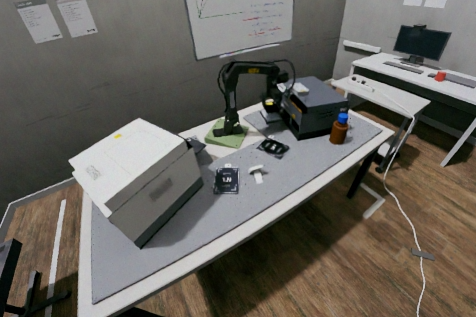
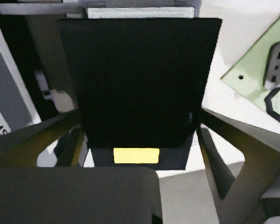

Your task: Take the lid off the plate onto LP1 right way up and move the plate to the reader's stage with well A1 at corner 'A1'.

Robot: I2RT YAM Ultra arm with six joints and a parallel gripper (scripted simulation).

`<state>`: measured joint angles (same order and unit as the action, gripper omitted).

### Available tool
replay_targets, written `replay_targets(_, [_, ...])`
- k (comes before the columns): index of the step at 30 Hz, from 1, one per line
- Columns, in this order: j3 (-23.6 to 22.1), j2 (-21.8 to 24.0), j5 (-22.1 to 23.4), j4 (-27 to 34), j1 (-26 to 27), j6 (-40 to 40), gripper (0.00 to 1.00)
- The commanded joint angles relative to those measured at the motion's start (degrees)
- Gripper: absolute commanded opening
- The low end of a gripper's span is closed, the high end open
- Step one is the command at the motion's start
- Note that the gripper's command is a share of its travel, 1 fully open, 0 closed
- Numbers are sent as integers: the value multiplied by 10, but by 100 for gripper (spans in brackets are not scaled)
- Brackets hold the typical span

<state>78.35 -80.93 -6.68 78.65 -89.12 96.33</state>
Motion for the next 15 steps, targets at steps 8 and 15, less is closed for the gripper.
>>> replay_targets(8, [48, 18, -10, 39, -9, 9, 85])
replay_targets(15, [77, -8, -11, 67, -13, 12, 85])
